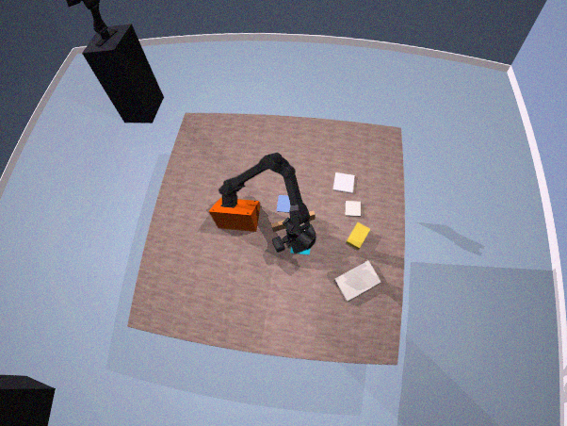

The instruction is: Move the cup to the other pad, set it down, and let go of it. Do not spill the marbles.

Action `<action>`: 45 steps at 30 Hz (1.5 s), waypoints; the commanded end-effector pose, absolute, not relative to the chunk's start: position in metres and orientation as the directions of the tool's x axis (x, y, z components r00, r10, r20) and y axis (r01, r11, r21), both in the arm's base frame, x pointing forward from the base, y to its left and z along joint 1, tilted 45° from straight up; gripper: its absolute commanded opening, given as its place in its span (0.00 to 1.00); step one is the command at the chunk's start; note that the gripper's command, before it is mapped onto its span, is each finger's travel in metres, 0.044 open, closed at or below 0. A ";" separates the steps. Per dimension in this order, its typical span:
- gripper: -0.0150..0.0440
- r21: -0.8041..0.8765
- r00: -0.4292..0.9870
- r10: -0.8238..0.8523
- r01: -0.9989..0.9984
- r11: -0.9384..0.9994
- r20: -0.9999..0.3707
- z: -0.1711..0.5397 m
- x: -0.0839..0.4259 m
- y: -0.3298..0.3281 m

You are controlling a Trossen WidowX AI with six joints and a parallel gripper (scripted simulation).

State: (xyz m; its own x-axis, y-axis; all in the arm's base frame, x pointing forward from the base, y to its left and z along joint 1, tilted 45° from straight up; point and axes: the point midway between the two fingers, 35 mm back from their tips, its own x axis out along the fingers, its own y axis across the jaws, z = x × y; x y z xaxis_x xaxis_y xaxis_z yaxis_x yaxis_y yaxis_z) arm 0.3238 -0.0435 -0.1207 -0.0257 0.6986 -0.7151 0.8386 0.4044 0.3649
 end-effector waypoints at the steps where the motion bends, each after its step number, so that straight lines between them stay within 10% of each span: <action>1: 0.25 0.366 -0.025 0.698 0.838 0.405 -0.716 -0.120 0.324 -0.044; 8: 0.25 0.366 -0.025 0.698 0.838 0.405 -0.716 -0.120 0.324 -0.044; 13: 0.47 0.366 -0.025 0.698 0.838 0.405 -0.716 -0.120 0.324 -0.044; 45: 0.47 0.361 -0.026 0.699 0.842 0.401 -0.714 -0.089 0.325 -0.076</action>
